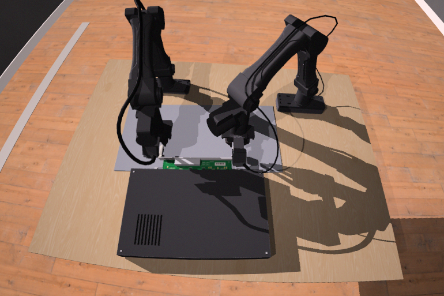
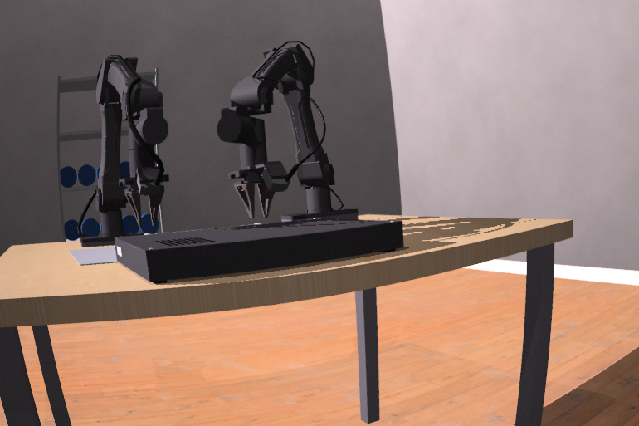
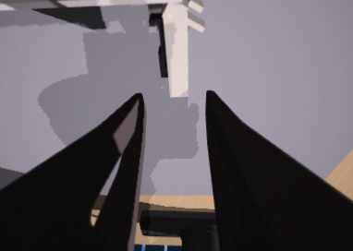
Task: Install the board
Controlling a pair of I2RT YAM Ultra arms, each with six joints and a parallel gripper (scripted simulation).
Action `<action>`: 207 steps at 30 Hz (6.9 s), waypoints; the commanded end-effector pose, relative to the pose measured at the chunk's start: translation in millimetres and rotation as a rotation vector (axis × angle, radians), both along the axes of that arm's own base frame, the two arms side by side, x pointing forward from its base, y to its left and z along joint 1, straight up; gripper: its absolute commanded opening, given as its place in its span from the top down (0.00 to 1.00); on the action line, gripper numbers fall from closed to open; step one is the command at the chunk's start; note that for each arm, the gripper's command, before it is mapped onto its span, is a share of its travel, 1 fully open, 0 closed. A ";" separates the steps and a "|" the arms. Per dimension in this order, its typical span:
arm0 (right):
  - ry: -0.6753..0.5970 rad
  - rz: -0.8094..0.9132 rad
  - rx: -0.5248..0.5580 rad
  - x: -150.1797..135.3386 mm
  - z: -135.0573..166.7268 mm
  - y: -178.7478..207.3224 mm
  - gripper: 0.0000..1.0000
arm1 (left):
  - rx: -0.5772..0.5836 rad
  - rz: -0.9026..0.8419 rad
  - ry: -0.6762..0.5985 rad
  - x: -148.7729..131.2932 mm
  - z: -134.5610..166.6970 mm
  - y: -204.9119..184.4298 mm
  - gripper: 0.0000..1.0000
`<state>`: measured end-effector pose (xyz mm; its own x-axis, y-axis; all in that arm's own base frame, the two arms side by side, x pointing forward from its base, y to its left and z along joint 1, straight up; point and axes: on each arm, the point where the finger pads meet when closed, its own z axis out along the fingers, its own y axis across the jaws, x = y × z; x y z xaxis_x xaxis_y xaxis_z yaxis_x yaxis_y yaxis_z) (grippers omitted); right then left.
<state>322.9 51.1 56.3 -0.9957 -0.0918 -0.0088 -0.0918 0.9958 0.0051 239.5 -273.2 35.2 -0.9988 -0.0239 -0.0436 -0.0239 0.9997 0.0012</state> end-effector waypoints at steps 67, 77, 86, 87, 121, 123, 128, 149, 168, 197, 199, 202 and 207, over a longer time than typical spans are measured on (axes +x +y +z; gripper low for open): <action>-0.023 0.147 -0.003 1.0 -25.9 -9.0 0.97 | -0.007 -0.139 0.005 5.6 -19.9 3.4 0.97; -0.025 0.296 -0.005 5.6 -26.3 -13.7 0.97 | 0.001 -0.290 0.003 6.8 -20.0 9.1 0.97; -0.010 0.399 -0.006 3.8 -27.1 -17.6 0.97 | 0.006 -0.394 0.002 8.0 -20.0 12.9 0.97; -0.013 0.427 -0.006 5.1 -26.6 -18.3 0.97 | 0.006 -0.403 0.002 8.1 -20.0 13.2 0.97; -0.012 0.876 -0.010 15.8 -24.3 -30.5 0.97 | 0.025 -0.850 0.000 17.2 -19.9 26.7 0.97; -0.013 0.906 -0.010 16.7 -24.3 -31.0 0.97 | 0.026 -0.881 -0.001 18.0 -19.9 27.5 0.97; -0.013 0.968 -0.011 18.6 -24.3 -32.1 0.97 | 0.026 -0.943 -0.013 22.7 -17.1 26.3 0.97; -0.017 1.250 -0.012 28.1 -24.1 -35.5 0.97 | 0.042 -1.229 -0.001 31.4 -18.6 31.9 0.97; -0.020 1.486 -0.013 36.6 -23.9 -36.3 0.97 | 0.052 -1.449 0.018 36.4 -20.7 36.6 0.97; 0.016 1.534 0.003 49.1 -22.9 -34.5 0.97 | 0.039 -1.517 0.032 54.9 -19.6 37.6 0.97; 0.013 1.535 0.001 54.6 -22.7 -33.9 0.97 | 0.037 -1.522 0.046 58.0 -19.3 39.4 0.97; 0.008 1.539 -0.005 63.7 -22.4 -32.6 0.97 | 0.037 -1.513 0.038 64.8 -19.0 38.3 0.97; 0.009 1.537 -0.012 66.5 -22.4 -33.1 0.97 | 0.037 -1.507 0.036 66.2 -19.0 38.1 0.97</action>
<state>387.3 17.7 32.5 0.0507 -0.9987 -0.0029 -0.9987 -0.0507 -0.0084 301.0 -236.1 12.4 -0.0816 0.9967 0.0007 0.9966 0.0816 0.0066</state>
